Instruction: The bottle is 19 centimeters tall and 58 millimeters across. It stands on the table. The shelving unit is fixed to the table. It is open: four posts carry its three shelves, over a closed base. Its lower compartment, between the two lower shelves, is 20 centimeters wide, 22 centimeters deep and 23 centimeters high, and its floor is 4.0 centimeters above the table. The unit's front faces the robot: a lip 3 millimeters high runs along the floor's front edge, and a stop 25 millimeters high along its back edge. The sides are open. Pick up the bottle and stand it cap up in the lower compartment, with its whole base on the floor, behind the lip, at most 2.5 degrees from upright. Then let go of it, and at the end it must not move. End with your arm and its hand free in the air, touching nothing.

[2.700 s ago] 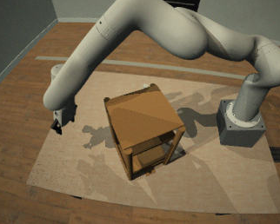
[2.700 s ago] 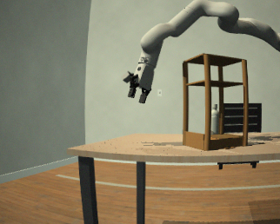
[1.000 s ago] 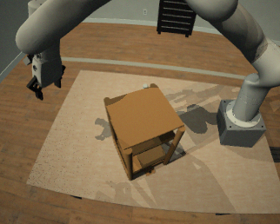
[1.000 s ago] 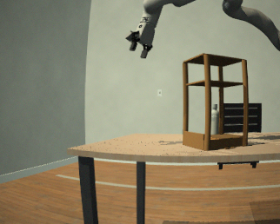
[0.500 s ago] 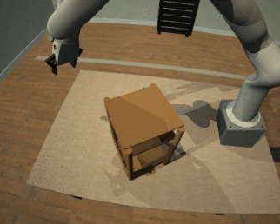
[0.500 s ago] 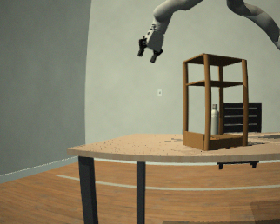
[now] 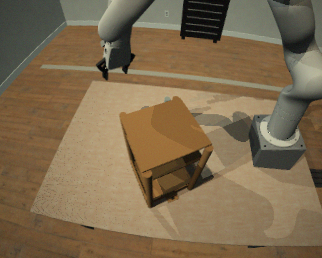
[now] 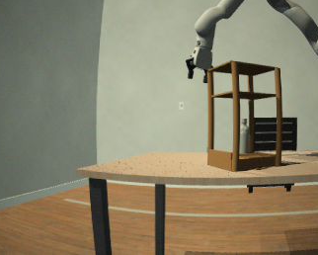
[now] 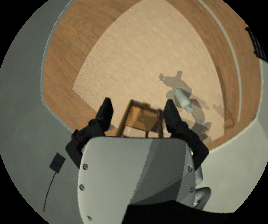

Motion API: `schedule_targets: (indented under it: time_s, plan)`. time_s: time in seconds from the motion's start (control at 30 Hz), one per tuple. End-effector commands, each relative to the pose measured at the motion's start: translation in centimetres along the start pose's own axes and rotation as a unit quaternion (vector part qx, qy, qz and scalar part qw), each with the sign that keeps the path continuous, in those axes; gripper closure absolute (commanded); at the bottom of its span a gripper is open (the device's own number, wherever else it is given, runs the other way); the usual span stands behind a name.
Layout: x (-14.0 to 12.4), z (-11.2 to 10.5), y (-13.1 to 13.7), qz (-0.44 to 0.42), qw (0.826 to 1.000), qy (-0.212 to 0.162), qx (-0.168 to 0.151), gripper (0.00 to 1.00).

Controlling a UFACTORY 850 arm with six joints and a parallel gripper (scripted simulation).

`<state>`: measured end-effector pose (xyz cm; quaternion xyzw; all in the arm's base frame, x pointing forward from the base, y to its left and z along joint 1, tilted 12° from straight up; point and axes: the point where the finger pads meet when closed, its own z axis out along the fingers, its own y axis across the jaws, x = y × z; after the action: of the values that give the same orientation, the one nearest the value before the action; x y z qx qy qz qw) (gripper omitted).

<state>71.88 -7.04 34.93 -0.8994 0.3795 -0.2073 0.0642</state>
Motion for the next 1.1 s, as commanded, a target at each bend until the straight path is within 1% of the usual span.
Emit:
schedule_targets:
  time_s: [0.0,0.03,0.1,0.2,0.3,0.4,0.53,0.6,0.8,1.07]
  plan:
    - [-2.6,0.0,6.7,0.036,0.999,-0.022,-0.021,0.0]
    - [-3.2,0.1,7.9,0.044,0.998,-0.027,-0.026,0.0]
    - [-3.2,0.1,7.9,0.044,0.998,-0.027,-0.026,0.0]
    - [-5.1,0.1,11.5,0.066,0.996,-0.041,-0.04,0.0]
    - [-7.0,0.1,14.5,0.085,0.994,-0.053,-0.052,0.0]
    - [-8.6,0.1,16.9,0.1,0.991,-0.063,-0.061,0.0]
    - [-10.2,0.0,19.1,0.115,0.988,-0.073,-0.07,0.0]
    - [-10.8,-0.1,19.8,0.12,0.987,-0.076,-0.073,0.0]
    - [-11.5,-0.1,20.6,0.126,0.986,-0.079,-0.076,0.0]
    - [-11.6,-0.1,20.7,0.127,0.986,-0.08,-0.077,0.0]
